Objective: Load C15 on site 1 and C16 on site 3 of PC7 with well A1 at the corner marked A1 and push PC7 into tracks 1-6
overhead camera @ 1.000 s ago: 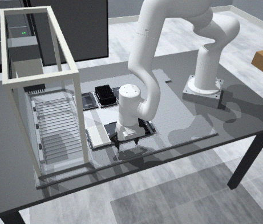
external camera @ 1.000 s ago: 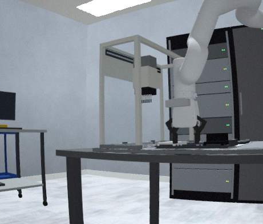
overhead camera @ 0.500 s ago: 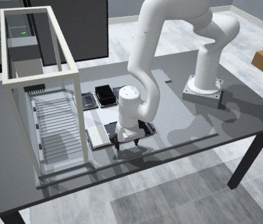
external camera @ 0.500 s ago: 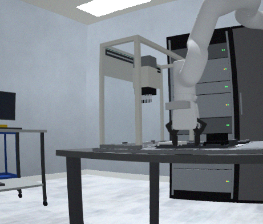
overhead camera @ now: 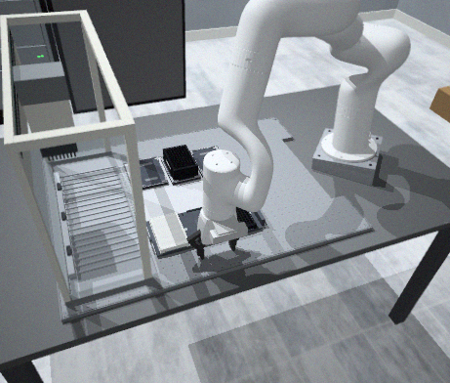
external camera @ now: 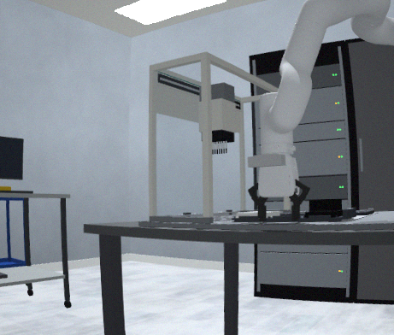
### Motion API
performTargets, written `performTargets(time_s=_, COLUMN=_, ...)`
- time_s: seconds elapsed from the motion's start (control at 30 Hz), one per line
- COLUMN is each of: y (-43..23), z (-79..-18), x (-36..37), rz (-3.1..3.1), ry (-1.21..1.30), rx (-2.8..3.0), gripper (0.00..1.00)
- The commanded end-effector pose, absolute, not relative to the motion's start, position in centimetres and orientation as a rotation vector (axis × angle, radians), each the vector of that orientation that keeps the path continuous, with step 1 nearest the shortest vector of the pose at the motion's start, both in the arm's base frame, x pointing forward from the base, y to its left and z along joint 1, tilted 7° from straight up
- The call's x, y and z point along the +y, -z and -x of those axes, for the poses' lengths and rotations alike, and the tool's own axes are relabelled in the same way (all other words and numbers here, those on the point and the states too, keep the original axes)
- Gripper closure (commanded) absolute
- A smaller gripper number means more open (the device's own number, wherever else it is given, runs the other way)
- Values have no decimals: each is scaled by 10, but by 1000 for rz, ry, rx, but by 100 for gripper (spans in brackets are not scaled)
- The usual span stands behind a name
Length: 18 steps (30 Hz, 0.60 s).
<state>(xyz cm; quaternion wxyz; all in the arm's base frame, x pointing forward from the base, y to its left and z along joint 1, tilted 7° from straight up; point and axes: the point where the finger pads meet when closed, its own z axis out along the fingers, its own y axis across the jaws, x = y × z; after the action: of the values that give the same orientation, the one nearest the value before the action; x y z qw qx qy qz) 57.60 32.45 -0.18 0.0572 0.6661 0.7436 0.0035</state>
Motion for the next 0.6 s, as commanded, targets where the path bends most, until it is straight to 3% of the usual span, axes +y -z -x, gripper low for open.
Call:
performTargets(time_s=0.0, y=1, z=-577, x=325, rz=-2019, ry=-13, rx=2254, gripper=0)
performTargets(time_s=0.57, y=1, z=-577, x=320, rz=-2019, ry=-13, rx=2254, gripper=0)
